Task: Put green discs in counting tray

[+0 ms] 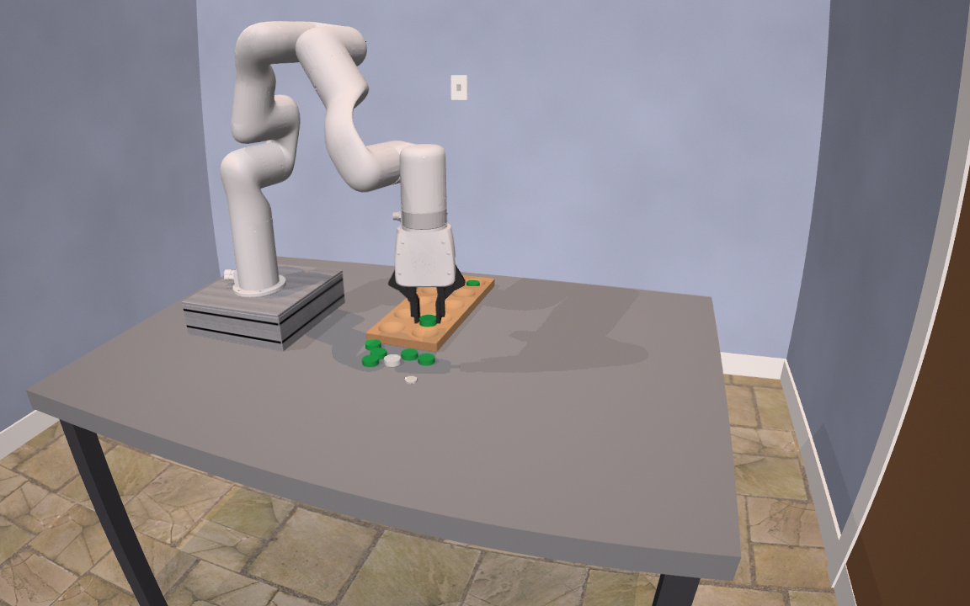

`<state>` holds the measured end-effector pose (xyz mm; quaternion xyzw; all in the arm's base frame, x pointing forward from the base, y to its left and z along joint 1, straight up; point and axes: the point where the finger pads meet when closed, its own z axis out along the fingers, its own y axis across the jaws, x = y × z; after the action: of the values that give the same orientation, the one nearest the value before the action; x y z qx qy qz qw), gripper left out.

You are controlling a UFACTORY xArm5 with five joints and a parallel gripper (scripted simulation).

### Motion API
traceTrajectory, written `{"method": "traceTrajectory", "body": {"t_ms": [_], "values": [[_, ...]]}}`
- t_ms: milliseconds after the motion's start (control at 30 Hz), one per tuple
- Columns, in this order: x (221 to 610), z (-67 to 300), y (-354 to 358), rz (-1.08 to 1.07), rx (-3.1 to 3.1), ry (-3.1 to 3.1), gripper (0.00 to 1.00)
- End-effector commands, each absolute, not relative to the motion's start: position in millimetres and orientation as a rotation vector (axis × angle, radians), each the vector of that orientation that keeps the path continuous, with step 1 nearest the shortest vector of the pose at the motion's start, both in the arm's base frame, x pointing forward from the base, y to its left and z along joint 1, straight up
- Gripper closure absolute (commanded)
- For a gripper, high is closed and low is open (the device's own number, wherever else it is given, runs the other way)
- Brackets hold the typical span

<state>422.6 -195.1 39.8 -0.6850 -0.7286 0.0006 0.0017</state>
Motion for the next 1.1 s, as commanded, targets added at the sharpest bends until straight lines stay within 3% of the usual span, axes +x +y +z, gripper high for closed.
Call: {"method": "traceTrajectory", "body": {"t_ms": [0, 567, 1067], "values": [[434.9, 46.1, -166.9, 0.001, -2.15, -2.288, 1.0], [464.1, 50.6, -44.0, 0.003, -2.149, -2.287, 1.0], [461.8, 54.5, 66.0, 0.006, -2.149, -2.287, 1.0]]}}
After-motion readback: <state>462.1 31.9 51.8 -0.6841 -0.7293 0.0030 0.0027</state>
